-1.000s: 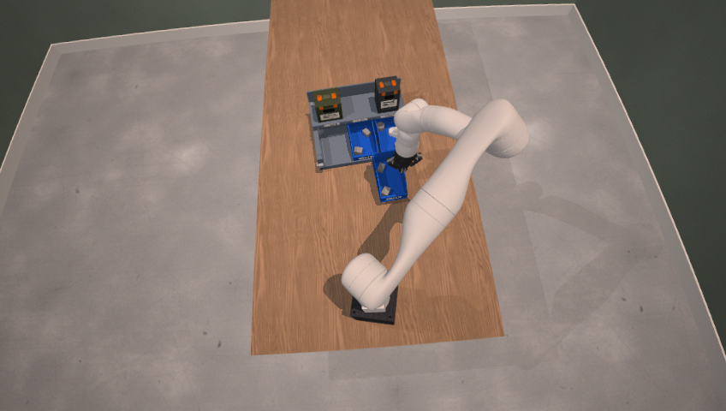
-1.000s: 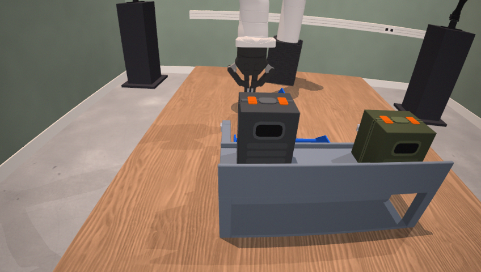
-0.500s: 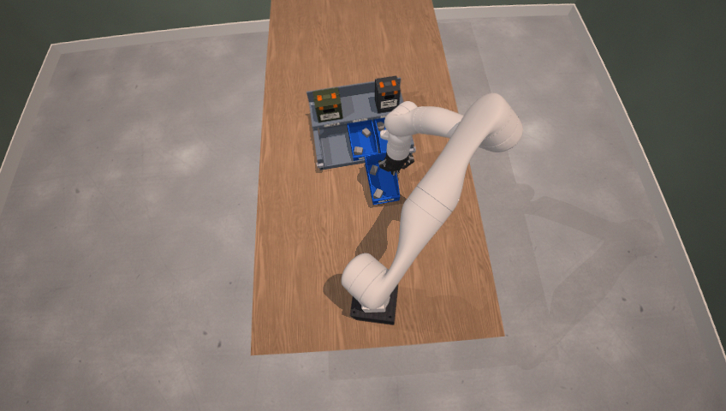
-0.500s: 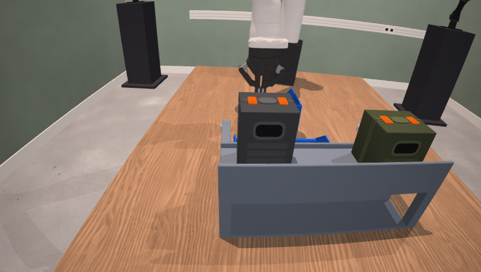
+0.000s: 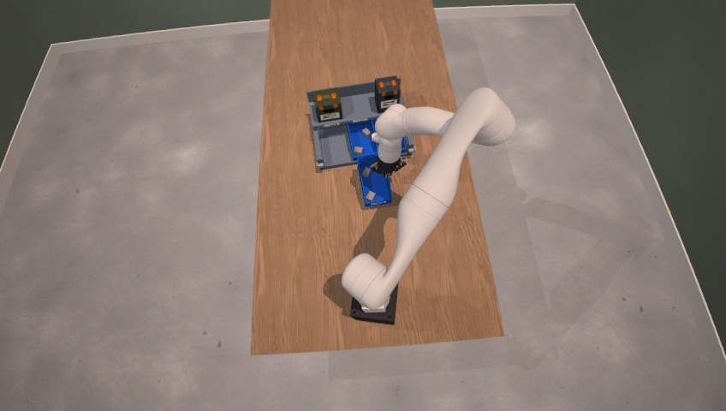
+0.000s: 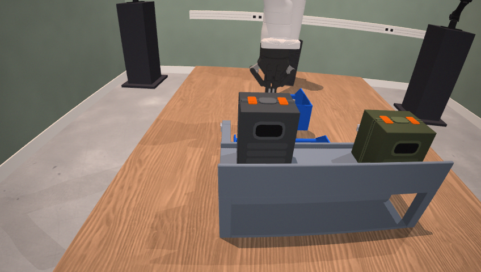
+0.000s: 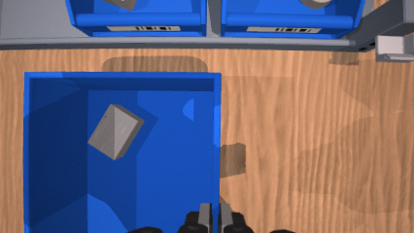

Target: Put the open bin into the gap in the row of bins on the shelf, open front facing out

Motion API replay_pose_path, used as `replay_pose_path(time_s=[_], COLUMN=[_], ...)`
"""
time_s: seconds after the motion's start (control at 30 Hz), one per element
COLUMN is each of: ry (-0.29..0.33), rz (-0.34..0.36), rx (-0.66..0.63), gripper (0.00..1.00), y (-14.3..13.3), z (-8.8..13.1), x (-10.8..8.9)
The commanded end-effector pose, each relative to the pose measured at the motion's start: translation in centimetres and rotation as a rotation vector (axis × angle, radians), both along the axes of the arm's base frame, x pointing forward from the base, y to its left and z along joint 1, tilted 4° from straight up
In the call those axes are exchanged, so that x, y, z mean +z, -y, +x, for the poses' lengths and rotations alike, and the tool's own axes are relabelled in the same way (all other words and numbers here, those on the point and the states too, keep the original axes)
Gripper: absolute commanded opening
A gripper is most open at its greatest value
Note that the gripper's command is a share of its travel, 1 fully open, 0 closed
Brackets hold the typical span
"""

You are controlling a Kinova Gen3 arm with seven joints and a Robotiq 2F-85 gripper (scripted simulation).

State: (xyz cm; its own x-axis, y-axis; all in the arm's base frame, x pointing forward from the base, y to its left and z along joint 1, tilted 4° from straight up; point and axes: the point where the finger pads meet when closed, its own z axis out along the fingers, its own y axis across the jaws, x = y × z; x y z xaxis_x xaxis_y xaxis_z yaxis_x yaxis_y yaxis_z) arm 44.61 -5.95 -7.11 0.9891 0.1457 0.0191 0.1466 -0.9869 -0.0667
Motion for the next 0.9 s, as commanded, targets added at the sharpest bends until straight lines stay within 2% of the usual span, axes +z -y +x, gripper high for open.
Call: replay_pose_path(time_s=[0.0,0.1,0.27,0.67,0.87], ry=[0.004,0.004,0.004,0.004,0.004], rz=[-0.001,-0.001,-0.001,-0.001,-0.001], rx=[0.001,0.001,0.001,0.001,0.001], gripper=[0.1,0.1,0.1,0.1,0.1], y=[0.0,0.0,-2.9,-2.9,-5.8], z=[0.1,0.1,-0.7,-0.7,-1.5], x=[0.2,0.2,0.3,0.3,0.4])
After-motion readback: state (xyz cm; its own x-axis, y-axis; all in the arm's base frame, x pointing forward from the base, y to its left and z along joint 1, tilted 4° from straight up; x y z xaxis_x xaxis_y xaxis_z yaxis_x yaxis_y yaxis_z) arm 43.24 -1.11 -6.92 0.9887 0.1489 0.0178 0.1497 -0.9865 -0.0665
